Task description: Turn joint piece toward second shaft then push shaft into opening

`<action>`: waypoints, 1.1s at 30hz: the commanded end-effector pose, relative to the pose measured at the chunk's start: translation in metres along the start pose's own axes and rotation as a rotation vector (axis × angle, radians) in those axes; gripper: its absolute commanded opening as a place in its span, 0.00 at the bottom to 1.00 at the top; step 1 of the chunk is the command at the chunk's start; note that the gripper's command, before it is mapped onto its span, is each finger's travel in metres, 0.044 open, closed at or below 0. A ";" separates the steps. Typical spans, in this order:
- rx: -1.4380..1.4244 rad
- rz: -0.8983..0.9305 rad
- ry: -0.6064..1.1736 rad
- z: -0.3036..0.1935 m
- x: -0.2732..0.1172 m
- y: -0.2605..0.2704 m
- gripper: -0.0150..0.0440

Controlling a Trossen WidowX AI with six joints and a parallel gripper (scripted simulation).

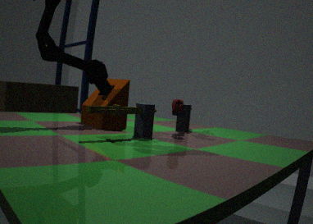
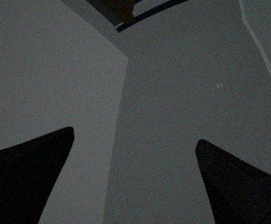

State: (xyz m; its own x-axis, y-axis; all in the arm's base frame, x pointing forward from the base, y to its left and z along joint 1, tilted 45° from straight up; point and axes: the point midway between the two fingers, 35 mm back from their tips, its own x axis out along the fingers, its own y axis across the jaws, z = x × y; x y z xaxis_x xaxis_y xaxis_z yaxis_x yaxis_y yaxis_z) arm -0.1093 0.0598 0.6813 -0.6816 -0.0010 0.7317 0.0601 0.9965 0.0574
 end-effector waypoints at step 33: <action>0.566 0.666 0.353 -0.016 -0.087 0.229 1.00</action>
State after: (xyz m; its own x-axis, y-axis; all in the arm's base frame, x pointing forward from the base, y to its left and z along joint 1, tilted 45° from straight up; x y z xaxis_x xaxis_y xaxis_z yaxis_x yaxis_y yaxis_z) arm -0.0407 0.2609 0.6513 -0.4243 0.5825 0.6933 -0.0249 0.7578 -0.6520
